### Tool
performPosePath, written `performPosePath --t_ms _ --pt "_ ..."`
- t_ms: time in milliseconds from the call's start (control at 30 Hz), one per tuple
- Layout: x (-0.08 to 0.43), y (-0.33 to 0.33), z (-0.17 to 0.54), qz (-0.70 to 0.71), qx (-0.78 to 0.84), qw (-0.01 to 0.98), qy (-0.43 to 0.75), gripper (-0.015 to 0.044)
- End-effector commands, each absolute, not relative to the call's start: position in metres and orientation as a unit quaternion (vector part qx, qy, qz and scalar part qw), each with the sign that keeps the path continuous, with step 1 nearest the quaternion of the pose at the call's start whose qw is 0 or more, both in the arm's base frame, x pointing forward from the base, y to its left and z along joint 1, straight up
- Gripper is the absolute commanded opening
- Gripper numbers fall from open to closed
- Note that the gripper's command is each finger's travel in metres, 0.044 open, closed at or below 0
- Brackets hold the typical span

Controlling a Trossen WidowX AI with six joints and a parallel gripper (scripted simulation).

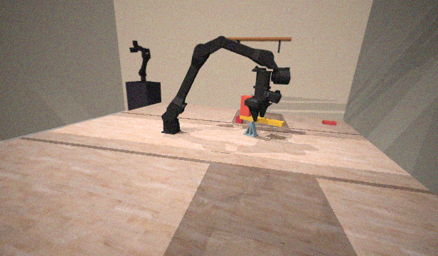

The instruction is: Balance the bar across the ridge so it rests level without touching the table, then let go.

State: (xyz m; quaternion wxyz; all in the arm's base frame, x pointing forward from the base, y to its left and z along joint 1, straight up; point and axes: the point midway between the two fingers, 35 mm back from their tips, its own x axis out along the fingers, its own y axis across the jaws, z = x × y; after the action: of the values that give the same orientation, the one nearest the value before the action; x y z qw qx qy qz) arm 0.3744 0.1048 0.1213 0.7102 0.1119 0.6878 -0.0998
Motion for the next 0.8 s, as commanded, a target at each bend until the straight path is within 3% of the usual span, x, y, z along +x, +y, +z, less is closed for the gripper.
performPosePath --t_ms 0,167,400,767 --pt "0.374 0.105 0.121 -0.100 0.112 0.710 0.688 0.0421" --pt "0.375 0.105 0.131 -0.099 0.113 0.713 0.685 0.0440" --pt "0.369 0.103 0.218 -0.088 0.124 0.736 0.660 0.0440" --pt "0.368 0.103 0.220 -0.087 0.124 0.737 0.659 0.0440"
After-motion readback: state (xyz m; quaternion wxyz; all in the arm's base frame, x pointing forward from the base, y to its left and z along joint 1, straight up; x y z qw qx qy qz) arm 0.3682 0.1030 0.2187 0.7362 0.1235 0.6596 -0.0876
